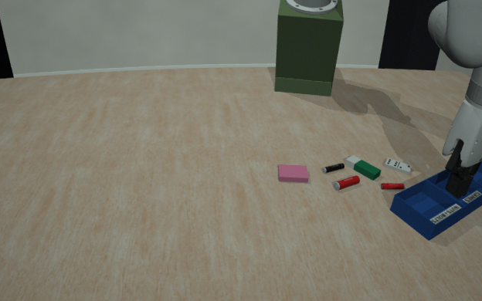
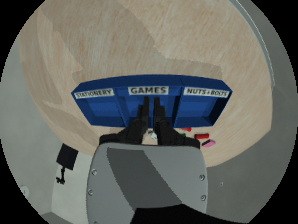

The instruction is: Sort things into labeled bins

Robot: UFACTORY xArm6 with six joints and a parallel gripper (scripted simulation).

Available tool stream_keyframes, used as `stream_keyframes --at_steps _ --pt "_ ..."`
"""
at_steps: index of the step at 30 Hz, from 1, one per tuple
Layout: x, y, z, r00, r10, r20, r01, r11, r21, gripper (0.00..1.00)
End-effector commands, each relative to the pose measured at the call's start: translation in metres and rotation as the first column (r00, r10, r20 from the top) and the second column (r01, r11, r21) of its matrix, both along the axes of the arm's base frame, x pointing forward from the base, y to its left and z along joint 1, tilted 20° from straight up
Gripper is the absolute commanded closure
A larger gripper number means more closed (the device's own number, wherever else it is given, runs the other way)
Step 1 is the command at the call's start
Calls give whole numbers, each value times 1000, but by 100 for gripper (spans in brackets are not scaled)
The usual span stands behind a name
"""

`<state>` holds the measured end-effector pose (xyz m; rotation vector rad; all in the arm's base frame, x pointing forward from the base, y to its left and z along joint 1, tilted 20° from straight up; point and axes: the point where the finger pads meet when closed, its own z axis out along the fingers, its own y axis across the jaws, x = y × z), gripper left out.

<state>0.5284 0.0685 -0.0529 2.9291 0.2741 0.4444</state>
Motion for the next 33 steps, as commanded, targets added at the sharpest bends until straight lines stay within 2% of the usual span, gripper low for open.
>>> stream_keyframes --at_steps 1,20,25,29,33 --pt "0 1 7 1000 1 4 -1 1000 1 93" --pt "-6 4 26 1000 1 4 -1 1000 1 93" --pt "-12 6 42 1000 1 4 -1 1000 1 93" --pt "-12 6 42 1000 1 4 -1 1000 1 93" --pt "-16 25 38 1000 1 4 -1 1000 1 93"
